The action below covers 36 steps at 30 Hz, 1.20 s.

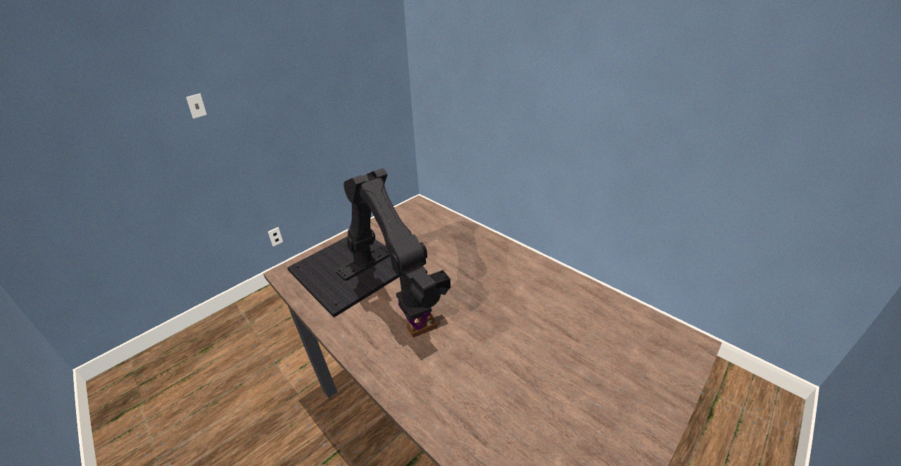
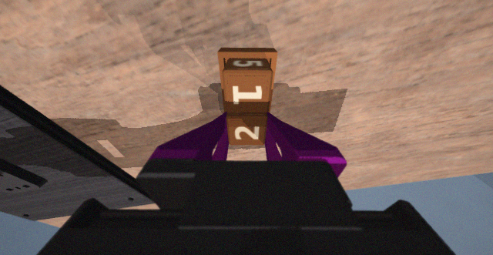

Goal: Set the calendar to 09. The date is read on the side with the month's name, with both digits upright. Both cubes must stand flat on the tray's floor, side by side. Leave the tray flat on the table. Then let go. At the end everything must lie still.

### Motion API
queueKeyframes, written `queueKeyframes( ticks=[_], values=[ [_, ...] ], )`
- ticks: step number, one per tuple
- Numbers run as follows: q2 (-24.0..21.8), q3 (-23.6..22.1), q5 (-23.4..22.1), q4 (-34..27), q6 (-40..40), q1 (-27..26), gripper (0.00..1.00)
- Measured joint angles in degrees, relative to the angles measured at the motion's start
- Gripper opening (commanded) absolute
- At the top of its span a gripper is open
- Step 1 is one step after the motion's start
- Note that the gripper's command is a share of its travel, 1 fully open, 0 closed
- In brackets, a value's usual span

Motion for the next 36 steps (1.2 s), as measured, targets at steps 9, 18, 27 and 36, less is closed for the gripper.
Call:
queueKeyframes(
  ticks=[9, 18, 27, 36],
  values=[
    [0.0, 0.0, 0.0, 0.0, 0.0, 0.0, 0.27],
    [0.0, 0.0, 0.0, 0.0, 0.0, 0.0, 0.27],
    [0.0, 0.0, 0.0, 0.0, 0.0, 0.0, 0.35],
    [0.0, 0.0, 0.0, 0.0, 0.0, 0.0, 0.43]
  ],
)
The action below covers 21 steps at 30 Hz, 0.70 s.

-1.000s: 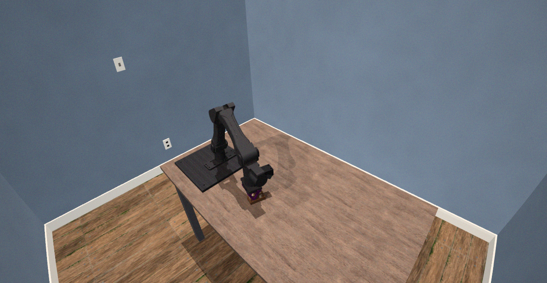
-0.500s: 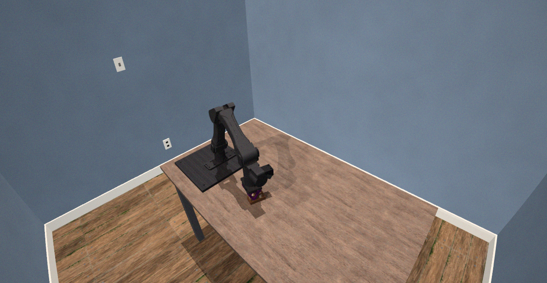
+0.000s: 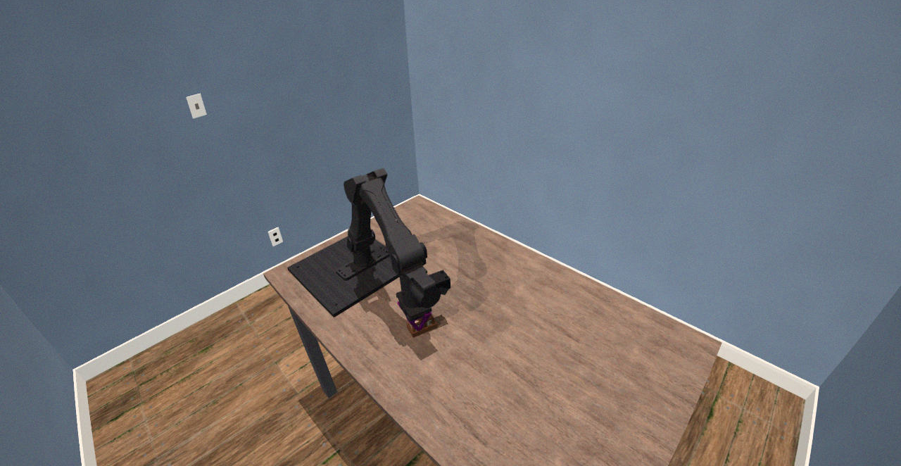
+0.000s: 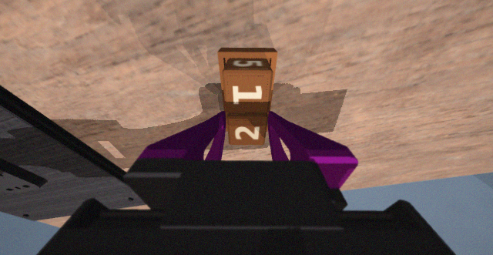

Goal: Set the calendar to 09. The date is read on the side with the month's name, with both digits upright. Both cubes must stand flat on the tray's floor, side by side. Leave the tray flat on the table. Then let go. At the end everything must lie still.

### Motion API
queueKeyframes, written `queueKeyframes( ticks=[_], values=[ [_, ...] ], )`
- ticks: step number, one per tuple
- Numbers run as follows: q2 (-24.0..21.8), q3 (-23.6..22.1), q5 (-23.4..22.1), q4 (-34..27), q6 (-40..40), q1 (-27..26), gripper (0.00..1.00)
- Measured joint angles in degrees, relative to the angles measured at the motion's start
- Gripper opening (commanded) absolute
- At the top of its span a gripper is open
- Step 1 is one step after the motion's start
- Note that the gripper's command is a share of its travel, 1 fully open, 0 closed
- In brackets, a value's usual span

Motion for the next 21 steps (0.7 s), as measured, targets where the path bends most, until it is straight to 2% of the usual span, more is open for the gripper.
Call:
queueKeyframes(
  ticks=[2, 21],
  values=[
    [0.0, 0.0, 0.0, 0.0, 0.0, 0.0, 0.47],
    [0.0, 0.3, 0.0, -1.1, 0.0, 0.0, 0.47]
  ],
)
